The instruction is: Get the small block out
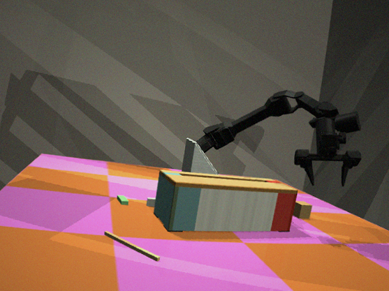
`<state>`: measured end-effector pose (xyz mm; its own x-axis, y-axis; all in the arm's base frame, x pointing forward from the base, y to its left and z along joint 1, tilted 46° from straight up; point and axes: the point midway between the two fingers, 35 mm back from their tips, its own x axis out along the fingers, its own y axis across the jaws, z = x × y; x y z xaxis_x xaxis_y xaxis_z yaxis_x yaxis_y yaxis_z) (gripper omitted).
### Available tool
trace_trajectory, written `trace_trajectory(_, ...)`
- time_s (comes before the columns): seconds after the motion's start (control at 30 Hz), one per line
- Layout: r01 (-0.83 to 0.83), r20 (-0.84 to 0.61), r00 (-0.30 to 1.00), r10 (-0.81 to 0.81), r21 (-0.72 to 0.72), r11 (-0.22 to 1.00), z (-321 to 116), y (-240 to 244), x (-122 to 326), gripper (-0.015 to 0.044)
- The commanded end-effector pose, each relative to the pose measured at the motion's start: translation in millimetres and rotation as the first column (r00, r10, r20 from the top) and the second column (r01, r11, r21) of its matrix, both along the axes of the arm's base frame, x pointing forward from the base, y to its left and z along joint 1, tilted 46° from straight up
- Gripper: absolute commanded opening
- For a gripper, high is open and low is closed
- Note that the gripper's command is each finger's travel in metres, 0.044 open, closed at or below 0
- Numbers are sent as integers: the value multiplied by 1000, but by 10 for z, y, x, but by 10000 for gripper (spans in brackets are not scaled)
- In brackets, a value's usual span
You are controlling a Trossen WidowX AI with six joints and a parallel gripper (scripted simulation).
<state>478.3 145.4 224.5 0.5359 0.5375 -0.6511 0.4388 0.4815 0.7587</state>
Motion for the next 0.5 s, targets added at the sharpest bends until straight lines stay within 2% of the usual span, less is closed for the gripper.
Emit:
trace_trajectory(0.0,-2,-176,984,-2,-22,1000,-593,-426,-41,400)
trace_trajectory(0.23,24,-468,884,-3,40,999,-1435,-1163,-357,400)
trace_trajectory(0.47,139,-704,708,53,212,967,-2077,-1769,-935,400)
